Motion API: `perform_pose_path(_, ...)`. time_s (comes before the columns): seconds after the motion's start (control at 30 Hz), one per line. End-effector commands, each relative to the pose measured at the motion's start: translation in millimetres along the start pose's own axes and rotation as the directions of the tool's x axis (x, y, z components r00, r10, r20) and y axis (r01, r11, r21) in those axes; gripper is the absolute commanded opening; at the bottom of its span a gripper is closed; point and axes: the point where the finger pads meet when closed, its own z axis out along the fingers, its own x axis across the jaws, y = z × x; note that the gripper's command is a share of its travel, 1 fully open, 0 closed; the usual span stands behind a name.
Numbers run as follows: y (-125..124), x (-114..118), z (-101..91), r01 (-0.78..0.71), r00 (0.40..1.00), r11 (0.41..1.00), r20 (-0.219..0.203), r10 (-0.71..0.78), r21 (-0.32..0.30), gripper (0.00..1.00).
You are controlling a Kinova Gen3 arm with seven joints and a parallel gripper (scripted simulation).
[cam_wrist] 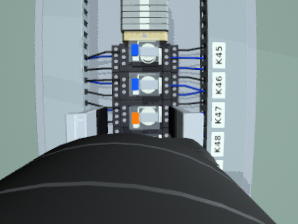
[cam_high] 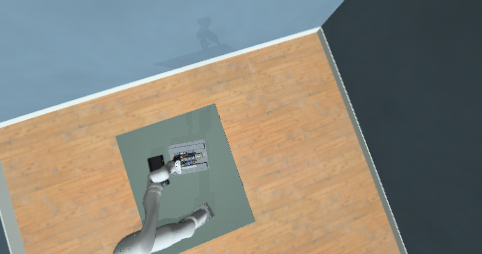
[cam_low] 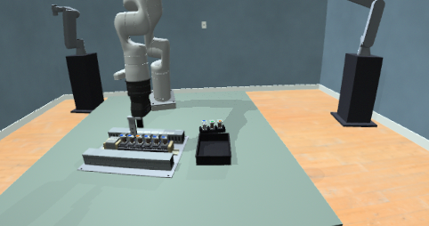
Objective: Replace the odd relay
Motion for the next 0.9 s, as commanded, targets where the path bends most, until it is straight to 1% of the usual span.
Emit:
perform_pose_path(0.0,0.8,4.1,12.2,0.001,1.0,1.0,-0.015,-0.001,-0.001,1.0)
perform_pose_path(0.1,1.0,4.2,21.2,0.001,1.0,1.0,-0.015,-0.001,-0.001,1.0)
perform_pose_path(0.17,1.0,4.2,21.2,0.001,1.0,1.0,-0.015,-0.001,-0.001,1.0)
perform_pose_path(0.2,0.4,1.1,16.1,0.0,1.0,1.0,-0.003,0.0,0.0,1.0)
perform_pose_path(0.67,1.3,5.9,22.4,0.001,1.0,1.0,-0.015,-0.001,-0.001,1.0)
perform_pose_path(0.87,1.1,5.3,20.3,0.001,1.0,1.0,-0.013,-0.001,-0.001,1.0)
